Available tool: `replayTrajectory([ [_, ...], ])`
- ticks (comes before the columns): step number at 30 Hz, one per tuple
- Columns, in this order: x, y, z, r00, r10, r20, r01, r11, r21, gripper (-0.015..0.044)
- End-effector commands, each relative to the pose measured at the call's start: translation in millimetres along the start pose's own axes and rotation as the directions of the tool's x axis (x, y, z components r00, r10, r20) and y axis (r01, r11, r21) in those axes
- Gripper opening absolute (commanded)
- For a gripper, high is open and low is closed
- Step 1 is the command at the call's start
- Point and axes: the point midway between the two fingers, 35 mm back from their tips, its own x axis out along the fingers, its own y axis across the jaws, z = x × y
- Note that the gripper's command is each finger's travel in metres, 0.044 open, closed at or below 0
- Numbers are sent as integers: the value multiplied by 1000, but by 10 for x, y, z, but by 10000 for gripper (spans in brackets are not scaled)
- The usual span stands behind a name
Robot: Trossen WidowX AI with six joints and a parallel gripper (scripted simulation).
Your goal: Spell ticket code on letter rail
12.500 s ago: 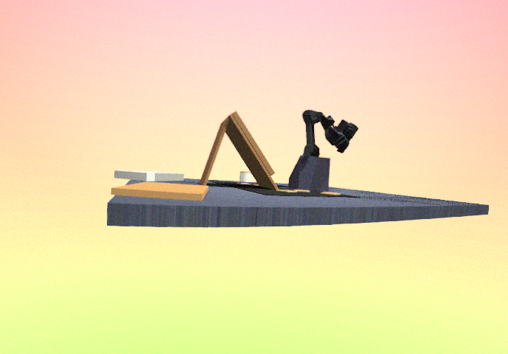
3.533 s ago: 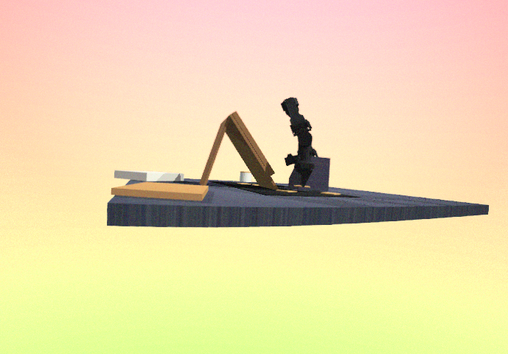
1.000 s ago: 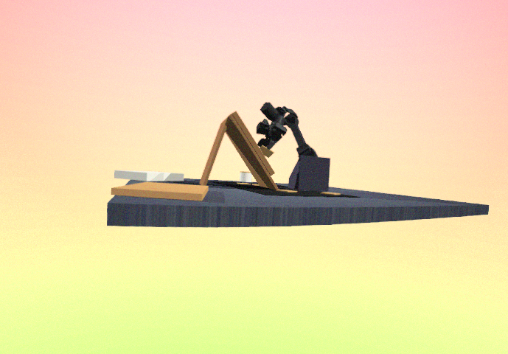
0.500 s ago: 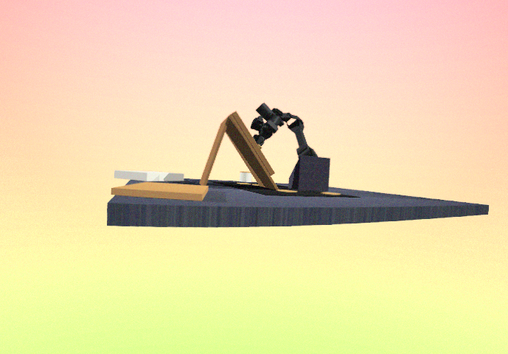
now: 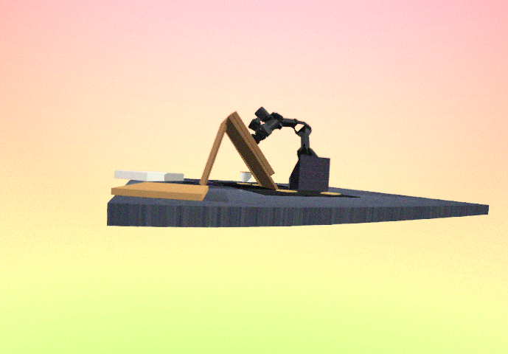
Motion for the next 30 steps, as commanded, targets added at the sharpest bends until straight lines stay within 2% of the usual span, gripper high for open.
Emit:
replayTrajectory([
  [1, -72, -230, 10, 998, -54, 40, 55, 998, -26, 0],
  [13, -303, -823, -48, 969, -214, 121, 226, 969, -95, 0],
  [18, -312, -856, -52, 967, -224, 125, 236, 967, -98, 0],
  [30, 135, -963, 11, 966, -225, 127, 238, 966, -98, 0],
])
